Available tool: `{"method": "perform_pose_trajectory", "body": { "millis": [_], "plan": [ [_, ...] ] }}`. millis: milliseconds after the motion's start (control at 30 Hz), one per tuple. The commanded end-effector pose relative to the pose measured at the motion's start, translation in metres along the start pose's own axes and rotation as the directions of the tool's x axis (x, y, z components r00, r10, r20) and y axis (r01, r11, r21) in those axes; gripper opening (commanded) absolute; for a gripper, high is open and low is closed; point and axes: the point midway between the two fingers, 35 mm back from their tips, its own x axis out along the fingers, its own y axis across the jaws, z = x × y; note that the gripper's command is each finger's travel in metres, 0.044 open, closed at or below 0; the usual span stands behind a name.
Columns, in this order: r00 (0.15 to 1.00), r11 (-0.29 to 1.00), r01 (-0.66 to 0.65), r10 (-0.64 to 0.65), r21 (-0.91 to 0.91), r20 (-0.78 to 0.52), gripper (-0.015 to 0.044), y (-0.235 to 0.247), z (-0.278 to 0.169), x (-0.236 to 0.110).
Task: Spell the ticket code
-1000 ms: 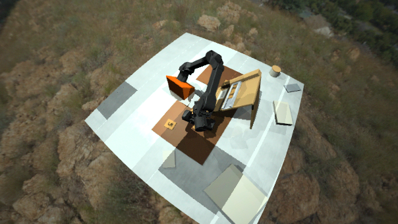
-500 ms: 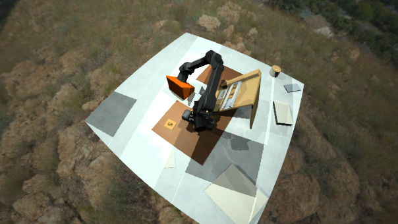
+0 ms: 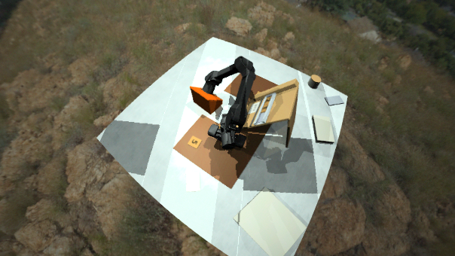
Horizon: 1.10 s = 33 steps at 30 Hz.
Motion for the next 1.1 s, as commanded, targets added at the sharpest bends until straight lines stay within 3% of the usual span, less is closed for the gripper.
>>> {"method": "perform_pose_trajectory", "body": {
  "millis": [0, 1067],
  "plan": [
    [1.000, 1.000, -0.002, 0.002, -0.006, -0.003, 0.0000, 0.000, 0.000, -0.003],
    [1.000, 1.000, -0.003, 0.003, -0.006, -0.003, 0.0000, 0.001, 0.001, -0.020]
  ]
}}
